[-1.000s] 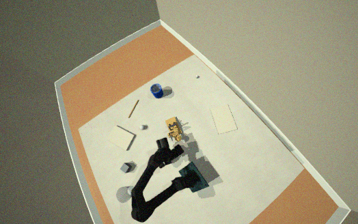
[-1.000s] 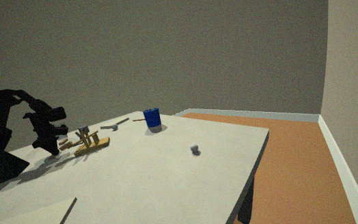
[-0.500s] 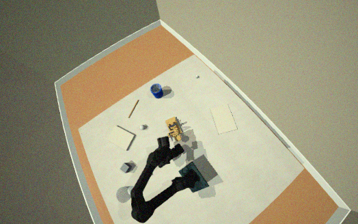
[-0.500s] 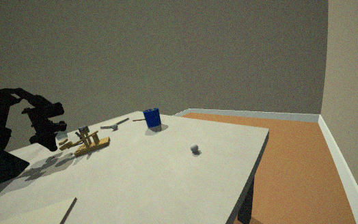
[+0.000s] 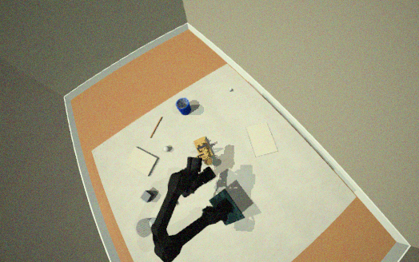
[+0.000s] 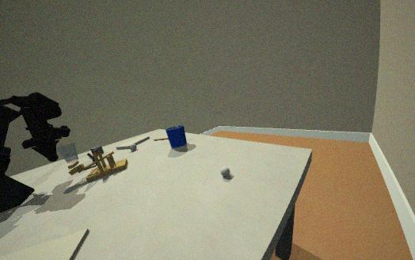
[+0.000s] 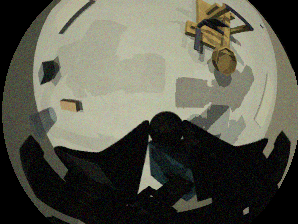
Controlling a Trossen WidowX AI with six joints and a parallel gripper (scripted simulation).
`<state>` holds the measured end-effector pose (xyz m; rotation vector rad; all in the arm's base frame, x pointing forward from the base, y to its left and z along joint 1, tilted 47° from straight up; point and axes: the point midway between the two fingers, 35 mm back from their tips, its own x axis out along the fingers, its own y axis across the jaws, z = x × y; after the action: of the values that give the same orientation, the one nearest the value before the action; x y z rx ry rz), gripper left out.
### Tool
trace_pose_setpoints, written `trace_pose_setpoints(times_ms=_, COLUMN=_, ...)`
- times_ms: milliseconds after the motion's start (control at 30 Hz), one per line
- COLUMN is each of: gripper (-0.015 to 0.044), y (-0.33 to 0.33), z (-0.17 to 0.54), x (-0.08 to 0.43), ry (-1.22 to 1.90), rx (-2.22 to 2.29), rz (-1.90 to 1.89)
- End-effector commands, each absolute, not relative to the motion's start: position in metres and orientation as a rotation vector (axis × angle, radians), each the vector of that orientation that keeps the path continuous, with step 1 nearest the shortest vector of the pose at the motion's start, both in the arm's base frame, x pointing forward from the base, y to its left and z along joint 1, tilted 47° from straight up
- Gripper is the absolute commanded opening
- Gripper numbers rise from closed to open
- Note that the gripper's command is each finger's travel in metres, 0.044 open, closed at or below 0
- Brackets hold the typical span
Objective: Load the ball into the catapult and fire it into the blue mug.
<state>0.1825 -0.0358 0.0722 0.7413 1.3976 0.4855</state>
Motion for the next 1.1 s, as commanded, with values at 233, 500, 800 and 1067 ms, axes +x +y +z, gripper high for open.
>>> trace_pose_setpoints(times_ms=233, gripper=0.0, y=-0.057, z=0.096, x=0.173, ry=1.397, rx=0.746, rz=0.503)
trace_pose_setpoints(times_ms=500, gripper=0.0, y=-0.071, z=0.087, x=0.188, ry=1.459, rx=0.771, rz=0.513)
trace_pose_setpoints(times_ms=800, gripper=0.0, y=-0.087, z=0.071, x=0.206, ry=1.532, rx=0.796, rz=0.524)
trace_pose_setpoints(times_ms=1067, gripper=0.0, y=-0.098, z=0.053, x=0.222, ry=1.597, rx=0.816, rz=0.532)
